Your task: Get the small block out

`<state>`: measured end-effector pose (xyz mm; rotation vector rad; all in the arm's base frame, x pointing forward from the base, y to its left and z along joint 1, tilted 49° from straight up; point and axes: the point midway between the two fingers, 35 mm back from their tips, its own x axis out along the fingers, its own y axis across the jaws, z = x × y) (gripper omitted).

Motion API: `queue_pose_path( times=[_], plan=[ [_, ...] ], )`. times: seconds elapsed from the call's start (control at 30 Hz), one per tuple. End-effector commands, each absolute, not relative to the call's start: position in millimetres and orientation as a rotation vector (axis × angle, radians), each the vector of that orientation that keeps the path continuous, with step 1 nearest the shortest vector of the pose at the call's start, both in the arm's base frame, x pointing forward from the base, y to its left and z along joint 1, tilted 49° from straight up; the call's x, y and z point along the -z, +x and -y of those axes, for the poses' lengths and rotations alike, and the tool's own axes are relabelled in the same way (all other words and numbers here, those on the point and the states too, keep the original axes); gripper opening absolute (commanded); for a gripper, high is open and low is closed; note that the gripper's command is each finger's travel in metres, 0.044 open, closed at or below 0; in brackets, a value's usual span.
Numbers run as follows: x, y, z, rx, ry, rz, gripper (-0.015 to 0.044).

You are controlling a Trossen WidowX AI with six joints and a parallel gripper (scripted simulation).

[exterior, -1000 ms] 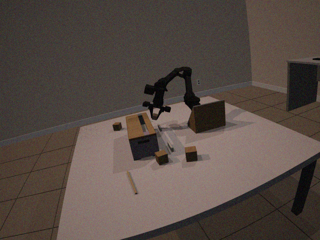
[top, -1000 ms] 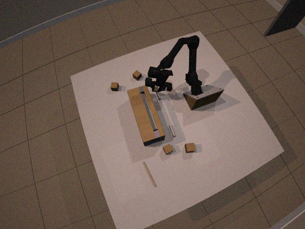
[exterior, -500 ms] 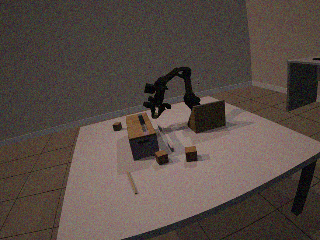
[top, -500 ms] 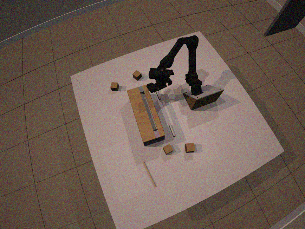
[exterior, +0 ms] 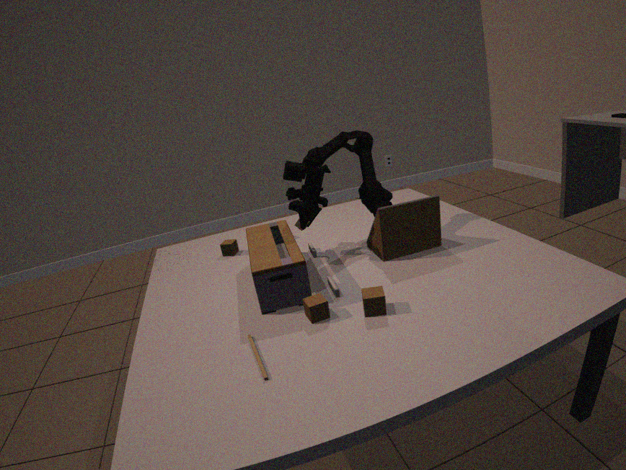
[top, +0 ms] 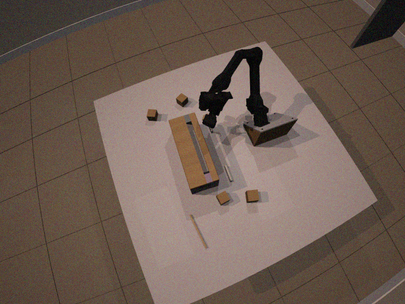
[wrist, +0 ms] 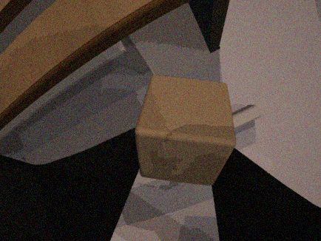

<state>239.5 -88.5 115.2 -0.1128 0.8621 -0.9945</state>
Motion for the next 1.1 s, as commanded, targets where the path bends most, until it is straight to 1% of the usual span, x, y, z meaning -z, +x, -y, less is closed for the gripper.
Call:
queue_pose_path(
  times=[0.0, 0.53, 1.07],
  plan=[
    [-118, 240, 85, 0.923, -0.27, -0.943, 0.0],
    [-123, 236, 74, 0.6, -0.863, -1.229, 0.0],
    [-129, 233, 63, 0.2, -1.449, -1.448, 0.0]
  ],
)
